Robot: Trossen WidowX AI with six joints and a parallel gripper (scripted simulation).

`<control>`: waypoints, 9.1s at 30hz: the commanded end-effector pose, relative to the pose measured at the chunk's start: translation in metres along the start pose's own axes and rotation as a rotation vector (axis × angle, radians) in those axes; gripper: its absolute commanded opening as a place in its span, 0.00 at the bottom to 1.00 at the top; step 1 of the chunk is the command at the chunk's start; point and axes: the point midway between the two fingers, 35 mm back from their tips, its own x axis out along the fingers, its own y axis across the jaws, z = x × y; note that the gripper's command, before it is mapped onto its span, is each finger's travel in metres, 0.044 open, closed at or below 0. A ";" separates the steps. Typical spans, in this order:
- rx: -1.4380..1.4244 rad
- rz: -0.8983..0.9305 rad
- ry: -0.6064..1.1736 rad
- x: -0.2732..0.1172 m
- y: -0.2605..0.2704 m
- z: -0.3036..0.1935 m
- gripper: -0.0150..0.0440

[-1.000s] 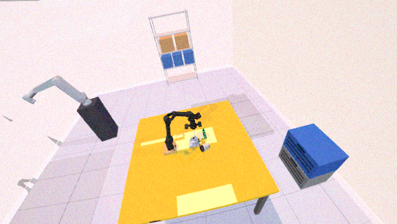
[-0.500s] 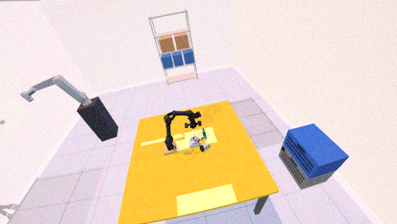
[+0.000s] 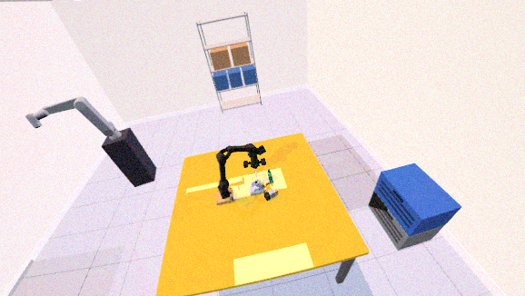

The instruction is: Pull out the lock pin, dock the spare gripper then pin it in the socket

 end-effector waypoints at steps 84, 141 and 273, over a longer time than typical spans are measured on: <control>-0.020 0.003 0.002 0.024 -0.110 0.044 0.25; -0.011 0.031 0.016 0.017 -0.106 0.043 0.59; -0.018 -0.036 0.068 0.021 -0.107 -0.031 0.25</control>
